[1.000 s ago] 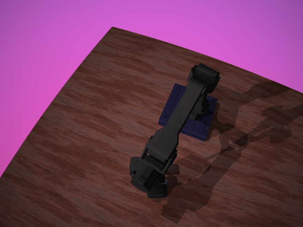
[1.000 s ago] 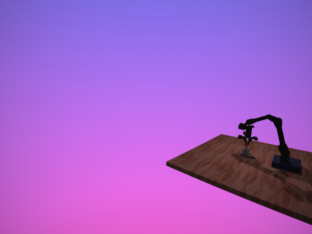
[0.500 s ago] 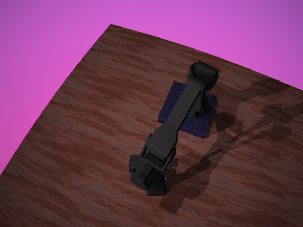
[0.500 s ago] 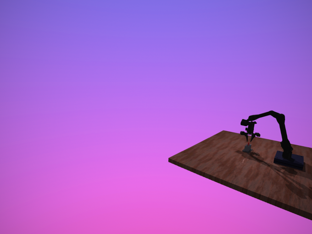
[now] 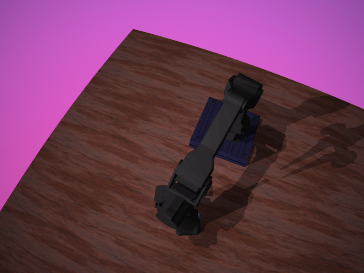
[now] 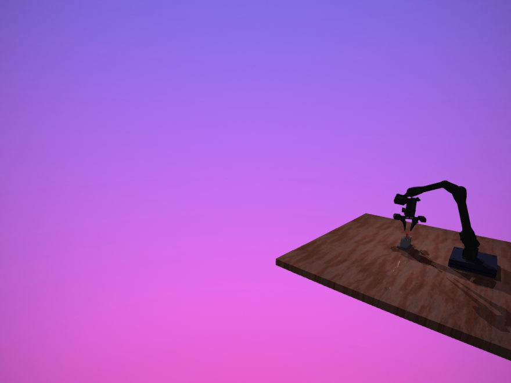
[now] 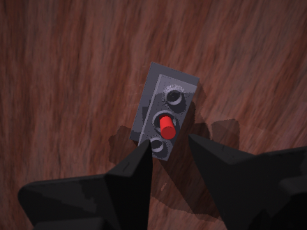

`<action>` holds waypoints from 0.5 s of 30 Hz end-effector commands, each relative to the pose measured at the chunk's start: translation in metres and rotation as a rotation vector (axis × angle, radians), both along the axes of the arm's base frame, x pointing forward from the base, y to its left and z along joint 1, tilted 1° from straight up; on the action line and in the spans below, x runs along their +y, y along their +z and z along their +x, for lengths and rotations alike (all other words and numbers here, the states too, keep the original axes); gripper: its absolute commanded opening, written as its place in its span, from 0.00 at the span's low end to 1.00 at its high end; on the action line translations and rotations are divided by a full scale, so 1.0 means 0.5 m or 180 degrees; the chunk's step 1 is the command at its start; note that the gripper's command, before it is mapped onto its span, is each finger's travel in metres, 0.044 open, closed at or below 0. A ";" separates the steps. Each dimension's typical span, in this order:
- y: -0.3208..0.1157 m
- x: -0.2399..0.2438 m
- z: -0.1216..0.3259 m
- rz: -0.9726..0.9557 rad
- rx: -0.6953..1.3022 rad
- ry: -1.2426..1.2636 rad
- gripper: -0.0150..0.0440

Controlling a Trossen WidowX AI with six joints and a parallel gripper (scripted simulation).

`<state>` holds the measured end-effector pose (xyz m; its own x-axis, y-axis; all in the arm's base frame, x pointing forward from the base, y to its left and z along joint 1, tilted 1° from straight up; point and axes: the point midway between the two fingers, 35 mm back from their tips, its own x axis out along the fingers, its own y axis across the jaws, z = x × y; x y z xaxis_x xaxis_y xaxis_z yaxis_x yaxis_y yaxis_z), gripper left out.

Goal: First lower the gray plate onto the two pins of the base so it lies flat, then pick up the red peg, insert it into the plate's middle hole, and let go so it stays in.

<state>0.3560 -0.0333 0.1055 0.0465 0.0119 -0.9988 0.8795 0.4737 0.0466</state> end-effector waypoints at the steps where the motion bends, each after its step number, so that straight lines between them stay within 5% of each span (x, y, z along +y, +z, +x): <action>1: 0.005 0.000 0.000 -0.0007 0.0013 0.0004 0.51; 15: 0.027 0.001 0.001 -0.0007 0.0013 0.0004 0.51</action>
